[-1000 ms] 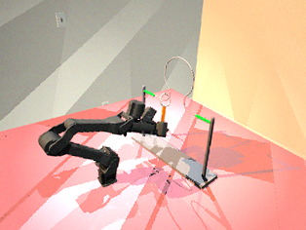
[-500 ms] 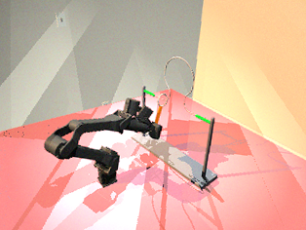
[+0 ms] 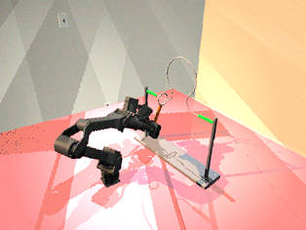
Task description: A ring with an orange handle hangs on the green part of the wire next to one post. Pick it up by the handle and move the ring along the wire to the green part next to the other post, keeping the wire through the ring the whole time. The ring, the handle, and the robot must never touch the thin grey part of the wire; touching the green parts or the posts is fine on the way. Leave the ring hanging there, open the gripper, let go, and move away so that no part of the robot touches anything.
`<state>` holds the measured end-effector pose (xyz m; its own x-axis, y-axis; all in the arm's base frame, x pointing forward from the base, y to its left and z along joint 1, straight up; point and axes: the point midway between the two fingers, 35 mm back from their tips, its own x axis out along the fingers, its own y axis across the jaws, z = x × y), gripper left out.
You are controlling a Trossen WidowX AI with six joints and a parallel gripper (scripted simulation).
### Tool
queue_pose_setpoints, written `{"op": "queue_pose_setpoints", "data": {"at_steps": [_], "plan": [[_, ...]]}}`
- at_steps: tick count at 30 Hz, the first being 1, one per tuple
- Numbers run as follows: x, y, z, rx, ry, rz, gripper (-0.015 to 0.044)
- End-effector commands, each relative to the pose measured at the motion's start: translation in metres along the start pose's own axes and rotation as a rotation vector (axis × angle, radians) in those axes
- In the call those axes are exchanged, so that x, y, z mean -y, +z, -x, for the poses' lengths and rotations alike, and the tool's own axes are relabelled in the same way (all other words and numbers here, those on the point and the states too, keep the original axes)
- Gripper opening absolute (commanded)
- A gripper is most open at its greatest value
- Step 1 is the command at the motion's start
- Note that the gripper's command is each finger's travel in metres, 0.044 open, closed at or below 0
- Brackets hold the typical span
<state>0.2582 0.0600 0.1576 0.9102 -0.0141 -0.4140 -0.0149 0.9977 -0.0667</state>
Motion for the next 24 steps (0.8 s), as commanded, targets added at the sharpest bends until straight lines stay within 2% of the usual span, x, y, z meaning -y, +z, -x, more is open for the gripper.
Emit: {"op": "queue_pose_setpoints", "data": {"at_steps": [1,24], "plan": [[-0.004,0.003,0.001,0.004,0.000,-0.013,-0.0150],[-0.028,0.003,0.004,0.004,0.004,-0.022,-0.0150]]}}
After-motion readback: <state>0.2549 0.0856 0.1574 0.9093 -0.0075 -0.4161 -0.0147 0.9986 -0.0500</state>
